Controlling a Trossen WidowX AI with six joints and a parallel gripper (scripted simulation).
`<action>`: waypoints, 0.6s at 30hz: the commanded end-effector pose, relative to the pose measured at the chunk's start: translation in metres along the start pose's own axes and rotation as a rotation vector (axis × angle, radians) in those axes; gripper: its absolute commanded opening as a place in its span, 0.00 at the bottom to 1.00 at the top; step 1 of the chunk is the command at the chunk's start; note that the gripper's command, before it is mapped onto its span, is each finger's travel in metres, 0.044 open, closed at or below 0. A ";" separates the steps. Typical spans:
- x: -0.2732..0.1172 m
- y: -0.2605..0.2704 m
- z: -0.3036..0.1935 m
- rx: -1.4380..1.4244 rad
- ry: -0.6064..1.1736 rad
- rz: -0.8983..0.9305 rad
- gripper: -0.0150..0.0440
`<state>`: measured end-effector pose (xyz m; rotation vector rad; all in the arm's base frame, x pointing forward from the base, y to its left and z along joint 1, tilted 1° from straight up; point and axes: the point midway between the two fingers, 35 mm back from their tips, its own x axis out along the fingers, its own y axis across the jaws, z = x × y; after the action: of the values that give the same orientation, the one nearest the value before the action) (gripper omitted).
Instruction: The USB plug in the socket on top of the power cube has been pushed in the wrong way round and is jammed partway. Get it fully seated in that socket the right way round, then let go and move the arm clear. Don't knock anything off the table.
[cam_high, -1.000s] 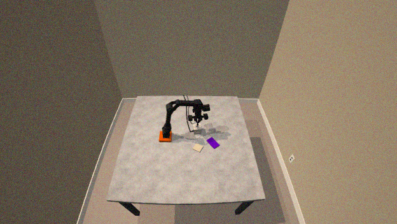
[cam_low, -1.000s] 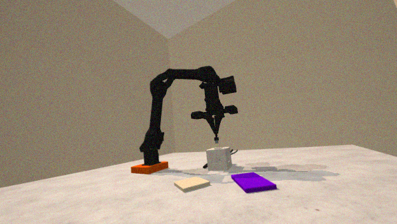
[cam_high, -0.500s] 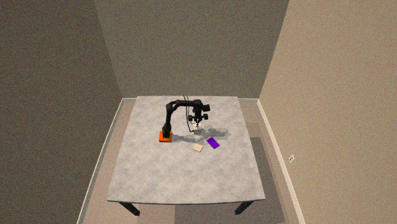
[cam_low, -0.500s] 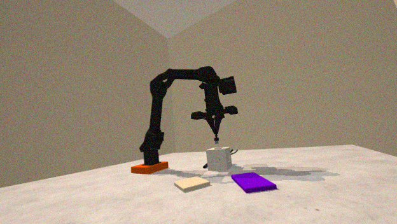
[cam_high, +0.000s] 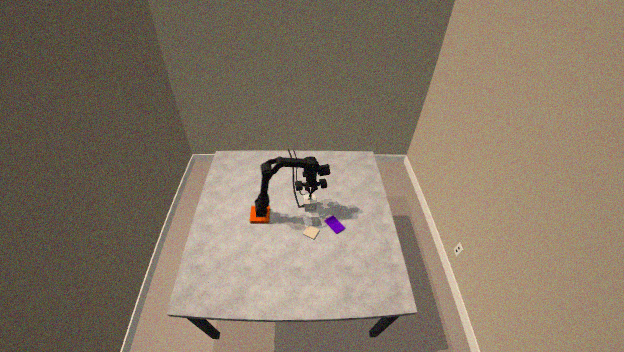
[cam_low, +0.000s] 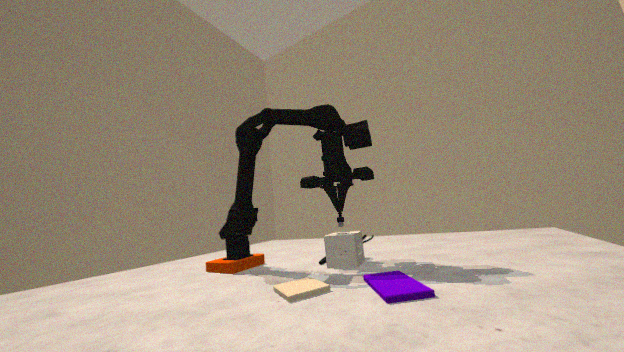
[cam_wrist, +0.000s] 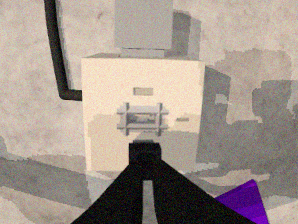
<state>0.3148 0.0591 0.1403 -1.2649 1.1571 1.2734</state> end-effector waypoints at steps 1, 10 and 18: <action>0.001 0.000 0.001 0.002 -0.007 -0.002 0.25; 0.002 0.000 0.001 0.004 -0.013 -0.002 0.25; 0.003 0.000 0.002 0.005 -0.018 -0.002 0.25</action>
<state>0.3147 0.0600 0.1382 -1.2541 1.1499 1.2769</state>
